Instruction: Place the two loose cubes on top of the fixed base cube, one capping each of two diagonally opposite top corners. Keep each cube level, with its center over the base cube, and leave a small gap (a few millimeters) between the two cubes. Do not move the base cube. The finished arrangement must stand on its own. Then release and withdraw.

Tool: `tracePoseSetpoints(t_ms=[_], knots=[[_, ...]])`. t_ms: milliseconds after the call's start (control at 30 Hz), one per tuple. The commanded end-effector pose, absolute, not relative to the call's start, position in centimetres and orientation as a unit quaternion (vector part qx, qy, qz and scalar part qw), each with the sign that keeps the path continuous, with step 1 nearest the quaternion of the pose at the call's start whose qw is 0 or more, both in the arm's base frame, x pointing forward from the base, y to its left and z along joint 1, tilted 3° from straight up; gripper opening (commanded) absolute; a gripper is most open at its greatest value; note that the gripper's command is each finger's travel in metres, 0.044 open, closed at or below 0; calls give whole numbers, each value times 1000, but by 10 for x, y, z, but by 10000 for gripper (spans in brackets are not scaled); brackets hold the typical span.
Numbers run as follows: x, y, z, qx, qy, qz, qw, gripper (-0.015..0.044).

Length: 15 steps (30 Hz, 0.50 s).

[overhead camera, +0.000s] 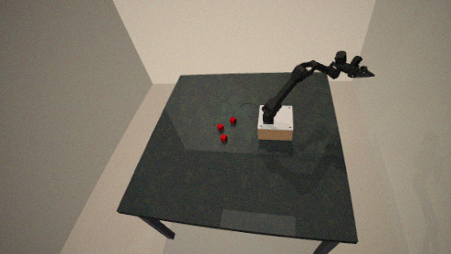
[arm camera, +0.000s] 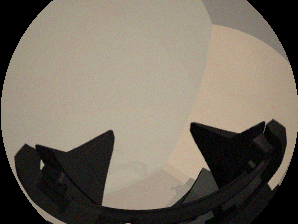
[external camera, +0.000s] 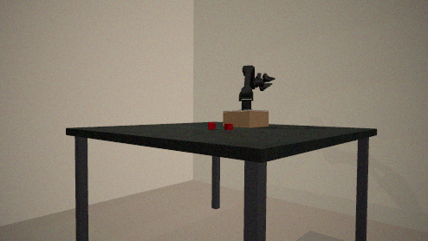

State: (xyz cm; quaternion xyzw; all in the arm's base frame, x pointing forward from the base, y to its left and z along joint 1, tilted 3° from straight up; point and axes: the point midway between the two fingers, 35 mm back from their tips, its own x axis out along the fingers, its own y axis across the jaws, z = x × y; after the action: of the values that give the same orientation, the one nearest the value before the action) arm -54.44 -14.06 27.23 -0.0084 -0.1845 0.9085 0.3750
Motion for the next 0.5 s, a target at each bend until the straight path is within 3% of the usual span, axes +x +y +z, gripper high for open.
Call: tracePoseSetpoints(t_ms=[0, 133, 467], knots=[[-544, -143, 272, -8, -186, 910, 371, 374], [-530, -195, 275, 0, -211, 931, 300, 269], [-454, -343, 263, 4, -330, 940, 83, 265]])
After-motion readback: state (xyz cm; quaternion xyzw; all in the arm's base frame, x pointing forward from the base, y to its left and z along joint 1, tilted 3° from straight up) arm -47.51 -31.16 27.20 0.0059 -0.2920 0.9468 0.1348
